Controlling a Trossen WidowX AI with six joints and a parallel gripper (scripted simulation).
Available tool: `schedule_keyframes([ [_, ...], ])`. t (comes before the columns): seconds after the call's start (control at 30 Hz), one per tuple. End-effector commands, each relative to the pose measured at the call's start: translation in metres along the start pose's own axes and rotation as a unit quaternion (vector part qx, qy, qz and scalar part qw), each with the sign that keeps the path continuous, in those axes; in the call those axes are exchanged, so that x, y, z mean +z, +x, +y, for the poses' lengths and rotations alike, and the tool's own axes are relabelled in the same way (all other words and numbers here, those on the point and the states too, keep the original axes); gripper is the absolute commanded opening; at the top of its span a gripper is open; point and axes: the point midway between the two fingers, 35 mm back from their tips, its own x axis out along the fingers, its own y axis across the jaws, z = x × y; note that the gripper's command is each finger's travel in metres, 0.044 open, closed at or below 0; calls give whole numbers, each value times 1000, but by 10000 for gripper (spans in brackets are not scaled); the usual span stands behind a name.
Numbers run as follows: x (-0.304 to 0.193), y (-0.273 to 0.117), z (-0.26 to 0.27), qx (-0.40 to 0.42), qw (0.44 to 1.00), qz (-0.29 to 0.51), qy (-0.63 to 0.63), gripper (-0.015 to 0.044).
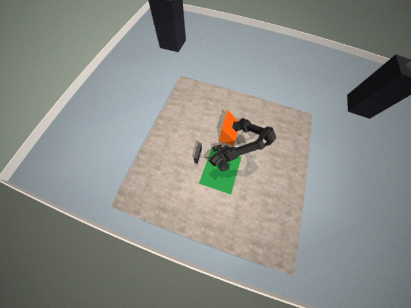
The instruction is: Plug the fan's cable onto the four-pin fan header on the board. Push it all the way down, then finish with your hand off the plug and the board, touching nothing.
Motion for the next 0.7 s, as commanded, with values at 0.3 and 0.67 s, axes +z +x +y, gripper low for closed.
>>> schedule_keyframes([
  [0.3, 1, 9, 1, -1, 1000, -3, 3, 0],
  [0.67, 0, 7, 0, -1, 1000, 0, 1, 210],
])
